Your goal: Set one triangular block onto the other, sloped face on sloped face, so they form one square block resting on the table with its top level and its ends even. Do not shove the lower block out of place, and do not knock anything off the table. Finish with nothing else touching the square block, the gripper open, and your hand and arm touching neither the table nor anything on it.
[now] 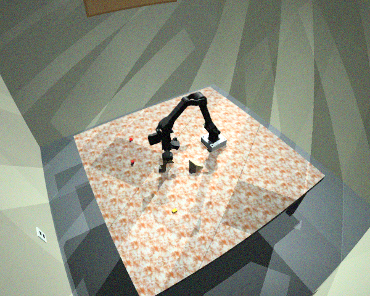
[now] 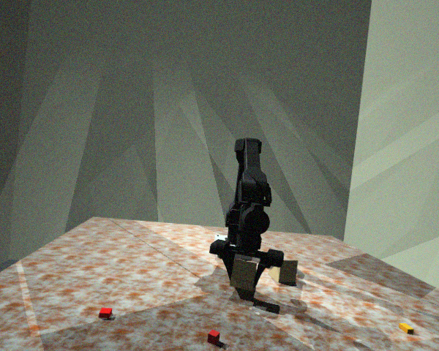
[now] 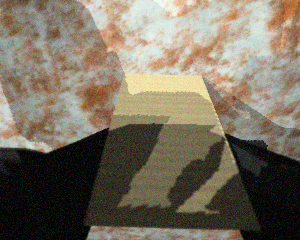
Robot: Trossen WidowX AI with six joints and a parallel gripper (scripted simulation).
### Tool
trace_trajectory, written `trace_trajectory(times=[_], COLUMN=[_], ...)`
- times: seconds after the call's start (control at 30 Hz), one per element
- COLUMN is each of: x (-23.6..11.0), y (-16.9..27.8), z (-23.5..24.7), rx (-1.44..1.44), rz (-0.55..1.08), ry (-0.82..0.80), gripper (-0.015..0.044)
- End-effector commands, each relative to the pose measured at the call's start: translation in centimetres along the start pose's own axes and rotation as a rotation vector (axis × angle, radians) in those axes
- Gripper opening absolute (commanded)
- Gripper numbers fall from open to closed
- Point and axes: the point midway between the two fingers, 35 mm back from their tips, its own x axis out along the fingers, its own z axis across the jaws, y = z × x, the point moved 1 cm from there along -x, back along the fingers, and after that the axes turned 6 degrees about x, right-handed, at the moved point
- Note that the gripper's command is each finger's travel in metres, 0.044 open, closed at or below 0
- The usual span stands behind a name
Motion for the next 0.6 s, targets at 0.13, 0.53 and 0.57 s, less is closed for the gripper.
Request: trace_trajectory(times=[0.13,0.53,0.57], x=[-0.7,-1.0,-1.0], y=[-1.4,-3.8,-4.0], z=[0.1,0.4,0.4], rx=[0.001,0.001,0.001], rz=[0.197,0.504,0.529], ry=[0.019,0.051,0.054], gripper=[0.0000,0.0000,0.0000])
